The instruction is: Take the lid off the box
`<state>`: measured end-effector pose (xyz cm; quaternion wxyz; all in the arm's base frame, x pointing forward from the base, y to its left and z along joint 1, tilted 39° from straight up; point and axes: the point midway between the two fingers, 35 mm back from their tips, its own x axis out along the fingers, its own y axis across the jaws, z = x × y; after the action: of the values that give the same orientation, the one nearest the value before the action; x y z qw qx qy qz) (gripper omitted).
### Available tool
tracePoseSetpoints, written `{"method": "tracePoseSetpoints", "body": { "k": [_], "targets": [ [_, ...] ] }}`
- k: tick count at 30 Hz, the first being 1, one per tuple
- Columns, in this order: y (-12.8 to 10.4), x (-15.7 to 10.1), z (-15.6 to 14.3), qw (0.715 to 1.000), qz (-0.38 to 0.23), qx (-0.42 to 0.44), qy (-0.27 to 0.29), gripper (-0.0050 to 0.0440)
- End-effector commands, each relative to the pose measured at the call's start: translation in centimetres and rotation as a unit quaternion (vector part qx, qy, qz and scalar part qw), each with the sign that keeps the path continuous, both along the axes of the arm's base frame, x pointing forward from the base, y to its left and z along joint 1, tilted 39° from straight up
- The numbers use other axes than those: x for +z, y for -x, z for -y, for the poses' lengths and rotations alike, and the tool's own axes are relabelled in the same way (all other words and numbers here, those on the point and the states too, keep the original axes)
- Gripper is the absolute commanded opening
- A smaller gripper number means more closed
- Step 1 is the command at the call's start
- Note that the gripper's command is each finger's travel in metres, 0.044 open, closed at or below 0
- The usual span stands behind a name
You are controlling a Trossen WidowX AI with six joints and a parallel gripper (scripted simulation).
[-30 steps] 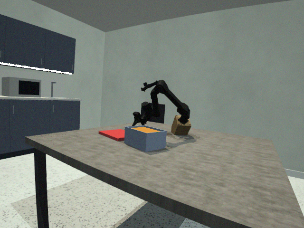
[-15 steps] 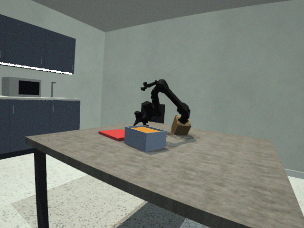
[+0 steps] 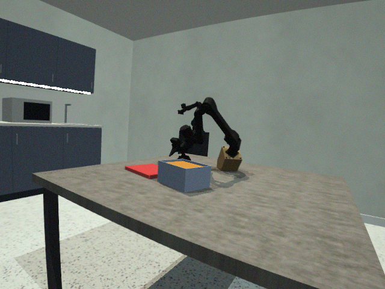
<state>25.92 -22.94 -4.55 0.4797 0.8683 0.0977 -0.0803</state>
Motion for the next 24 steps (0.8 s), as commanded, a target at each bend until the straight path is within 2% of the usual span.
{"method": "tracePoseSetpoints", "body": {
  "k": [1, 5, 6, 12, 24],
  "targets": [
    [0.2, 0.4, 0.2, 1.0, 0.001, 0.002, 0.003, 0.0275],
    [0.5, 1.0, 0.5, 1.0, 0.001, 0.002, 0.003, 0.0275],
    [0.3, 0.4, 0.2, 1.0, 0.0, 0.002, -0.001, 0.0299],
    [1.2, 1.2, 0.7, 1.0, 0.0, 0.006, 0.002, 0.044],
    [2.8, 2.5, 1.4, 1.0, 0.0, 0.006, 0.002, 0.044]
  ]
}}
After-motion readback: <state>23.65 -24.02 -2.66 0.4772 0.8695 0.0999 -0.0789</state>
